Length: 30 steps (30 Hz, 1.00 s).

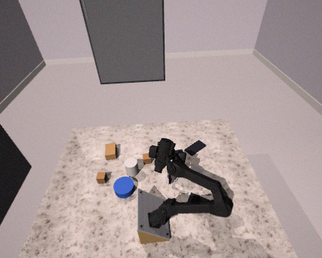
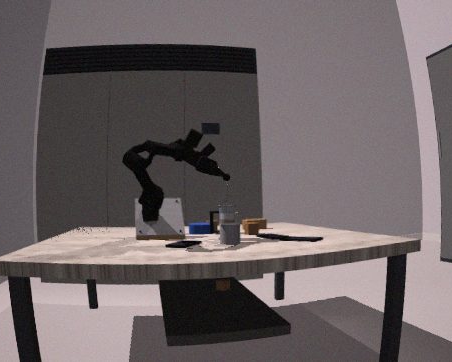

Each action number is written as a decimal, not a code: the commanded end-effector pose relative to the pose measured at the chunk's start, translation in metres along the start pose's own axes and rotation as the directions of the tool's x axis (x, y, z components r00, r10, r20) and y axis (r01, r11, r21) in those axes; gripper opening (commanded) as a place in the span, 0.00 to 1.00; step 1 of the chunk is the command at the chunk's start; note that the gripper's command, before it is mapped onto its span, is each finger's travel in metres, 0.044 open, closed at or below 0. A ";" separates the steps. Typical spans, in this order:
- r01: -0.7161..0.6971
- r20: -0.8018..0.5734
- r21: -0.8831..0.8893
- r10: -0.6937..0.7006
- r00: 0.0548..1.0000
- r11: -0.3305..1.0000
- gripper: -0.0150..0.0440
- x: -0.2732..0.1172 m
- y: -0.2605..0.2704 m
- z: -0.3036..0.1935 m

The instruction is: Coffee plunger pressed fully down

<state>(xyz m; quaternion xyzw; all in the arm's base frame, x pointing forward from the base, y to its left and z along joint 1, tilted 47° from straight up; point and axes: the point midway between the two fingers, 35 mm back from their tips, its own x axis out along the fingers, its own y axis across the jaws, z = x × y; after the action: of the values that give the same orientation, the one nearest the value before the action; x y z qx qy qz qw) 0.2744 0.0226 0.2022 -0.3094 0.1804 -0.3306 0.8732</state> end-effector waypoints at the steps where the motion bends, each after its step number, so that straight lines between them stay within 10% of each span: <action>1: -0.002 0.004 -0.002 0.002 1.000 1.000 1.00 0.005 0.000 0.000; 12: 0.009 0.025 -0.004 -0.009 1.000 1.000 1.00 0.017 -0.006 0.003; 24: 0.009 0.025 -0.004 -0.009 1.000 1.000 0.47 0.017 -0.006 0.003; 30: 0.009 0.025 -0.004 -0.009 1.000 1.000 0.45 0.017 -0.006 0.003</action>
<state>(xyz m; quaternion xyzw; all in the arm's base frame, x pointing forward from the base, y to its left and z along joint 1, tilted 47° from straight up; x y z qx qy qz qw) 0.2851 0.0079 0.2063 -0.3157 0.1690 -0.3314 0.8729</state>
